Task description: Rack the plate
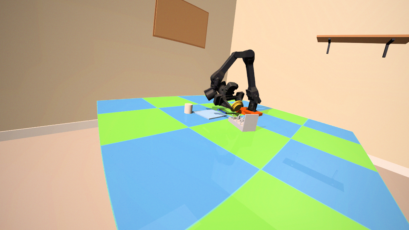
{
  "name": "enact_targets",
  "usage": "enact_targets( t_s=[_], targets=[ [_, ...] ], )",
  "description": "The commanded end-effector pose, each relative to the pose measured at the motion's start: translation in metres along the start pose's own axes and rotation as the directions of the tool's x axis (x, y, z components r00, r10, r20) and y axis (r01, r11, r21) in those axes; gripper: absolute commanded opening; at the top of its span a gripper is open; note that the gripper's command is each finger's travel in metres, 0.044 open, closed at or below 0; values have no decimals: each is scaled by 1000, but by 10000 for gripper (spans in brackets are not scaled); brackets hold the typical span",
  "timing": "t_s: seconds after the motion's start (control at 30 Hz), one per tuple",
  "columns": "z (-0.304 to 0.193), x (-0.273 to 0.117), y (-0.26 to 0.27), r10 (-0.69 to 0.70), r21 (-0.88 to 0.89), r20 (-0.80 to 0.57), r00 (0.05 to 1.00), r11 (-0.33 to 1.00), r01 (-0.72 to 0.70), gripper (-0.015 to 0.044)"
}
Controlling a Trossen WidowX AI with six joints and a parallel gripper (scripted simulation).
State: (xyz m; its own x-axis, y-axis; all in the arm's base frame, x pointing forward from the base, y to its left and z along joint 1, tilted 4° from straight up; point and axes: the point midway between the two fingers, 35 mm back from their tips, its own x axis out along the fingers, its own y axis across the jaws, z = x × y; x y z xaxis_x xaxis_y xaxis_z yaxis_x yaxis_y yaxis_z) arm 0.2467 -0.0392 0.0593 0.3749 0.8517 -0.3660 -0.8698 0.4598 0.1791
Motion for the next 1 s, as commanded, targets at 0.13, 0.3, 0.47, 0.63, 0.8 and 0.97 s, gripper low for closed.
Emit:
enact_targets(
  t_s=[0.13, 0.3, 0.47, 0.63, 0.8, 0.97],
  targets=[
    [-4, -1, 0, -71, -148, 107, 992, 985, 86, 0],
    [-7, -3, 0, -123, -239, 168, 978, 958, 161, 0],
    [-9, -6, -1, -170, -311, 218, 961, 921, 233, 0],
    [-9, -6, -1, -172, -313, 219, 960, 920, 236, 0],
    [-9, -5, -1, -172, -313, 219, 960, 920, 236, 0],
    [-6, 4, -2, -169, -312, 214, 962, 921, 232, 0]
  ],
)
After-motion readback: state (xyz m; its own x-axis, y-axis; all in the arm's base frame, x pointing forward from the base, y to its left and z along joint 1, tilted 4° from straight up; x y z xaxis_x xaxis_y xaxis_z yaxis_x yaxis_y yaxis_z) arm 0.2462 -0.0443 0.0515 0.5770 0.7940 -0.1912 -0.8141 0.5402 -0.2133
